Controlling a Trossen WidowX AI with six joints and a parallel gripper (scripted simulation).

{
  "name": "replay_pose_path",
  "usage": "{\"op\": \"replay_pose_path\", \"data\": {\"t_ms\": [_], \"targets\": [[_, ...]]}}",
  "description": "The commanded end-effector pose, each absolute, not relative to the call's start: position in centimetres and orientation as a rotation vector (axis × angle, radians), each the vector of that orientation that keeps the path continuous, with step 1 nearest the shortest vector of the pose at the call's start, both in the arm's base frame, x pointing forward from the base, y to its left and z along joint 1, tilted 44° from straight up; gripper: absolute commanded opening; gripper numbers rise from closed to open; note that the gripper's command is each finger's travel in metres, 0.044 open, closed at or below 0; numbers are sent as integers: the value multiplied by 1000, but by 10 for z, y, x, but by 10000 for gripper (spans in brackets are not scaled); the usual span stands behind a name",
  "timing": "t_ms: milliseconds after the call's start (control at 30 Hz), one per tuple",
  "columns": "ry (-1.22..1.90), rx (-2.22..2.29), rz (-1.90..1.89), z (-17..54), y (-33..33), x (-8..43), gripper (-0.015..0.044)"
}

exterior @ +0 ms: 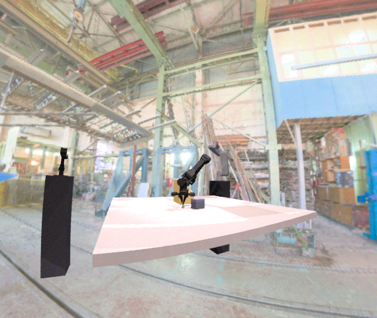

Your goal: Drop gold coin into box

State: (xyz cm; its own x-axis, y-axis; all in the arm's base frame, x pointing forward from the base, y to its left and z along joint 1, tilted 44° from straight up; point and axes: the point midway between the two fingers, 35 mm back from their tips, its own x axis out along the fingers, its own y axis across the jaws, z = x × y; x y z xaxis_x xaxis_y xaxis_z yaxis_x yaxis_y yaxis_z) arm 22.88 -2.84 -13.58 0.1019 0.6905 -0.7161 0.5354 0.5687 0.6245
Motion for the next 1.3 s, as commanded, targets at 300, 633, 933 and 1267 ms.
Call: {"op": "replay_pose_path", "data": {"t_ms": [300,633,933,1267], "targets": [[1543,1057,149,-114,-55,232,0],[1544,1057,149,-96,-72,228,0],[1544,1058,152,-79,-86,223,0],[1569,1151,62,-75,-91,222,0]]}}
